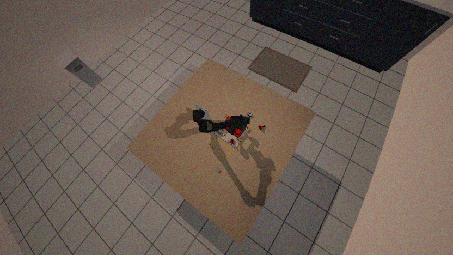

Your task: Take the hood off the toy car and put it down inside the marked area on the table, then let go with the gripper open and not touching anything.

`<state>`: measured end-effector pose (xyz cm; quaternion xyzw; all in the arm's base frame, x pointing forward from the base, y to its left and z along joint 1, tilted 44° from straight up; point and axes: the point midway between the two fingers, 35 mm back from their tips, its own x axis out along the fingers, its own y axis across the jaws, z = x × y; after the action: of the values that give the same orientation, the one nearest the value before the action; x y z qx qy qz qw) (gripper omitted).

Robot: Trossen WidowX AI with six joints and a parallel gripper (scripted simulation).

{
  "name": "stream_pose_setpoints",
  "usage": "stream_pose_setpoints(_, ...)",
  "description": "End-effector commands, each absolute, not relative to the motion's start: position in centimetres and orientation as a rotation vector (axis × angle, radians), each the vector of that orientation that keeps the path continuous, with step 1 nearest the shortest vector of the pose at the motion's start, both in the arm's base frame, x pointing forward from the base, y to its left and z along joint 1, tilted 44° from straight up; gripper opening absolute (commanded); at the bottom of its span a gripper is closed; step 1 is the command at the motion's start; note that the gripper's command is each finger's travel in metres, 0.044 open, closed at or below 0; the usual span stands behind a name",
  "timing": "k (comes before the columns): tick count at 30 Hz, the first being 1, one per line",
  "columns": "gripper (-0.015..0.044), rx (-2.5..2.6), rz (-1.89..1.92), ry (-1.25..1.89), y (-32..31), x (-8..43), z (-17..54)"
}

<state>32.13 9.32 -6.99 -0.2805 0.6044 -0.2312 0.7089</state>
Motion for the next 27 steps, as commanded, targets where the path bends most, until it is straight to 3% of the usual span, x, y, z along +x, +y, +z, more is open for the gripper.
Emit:
stream_pose_setpoints(1,0.044,-0.629,-0.514,1.343,9.07,32.11,-7.15)
stream_pose_setpoints(27,0.044,-0.629,-0.514,1.343,8.2,32.3,-8.08)
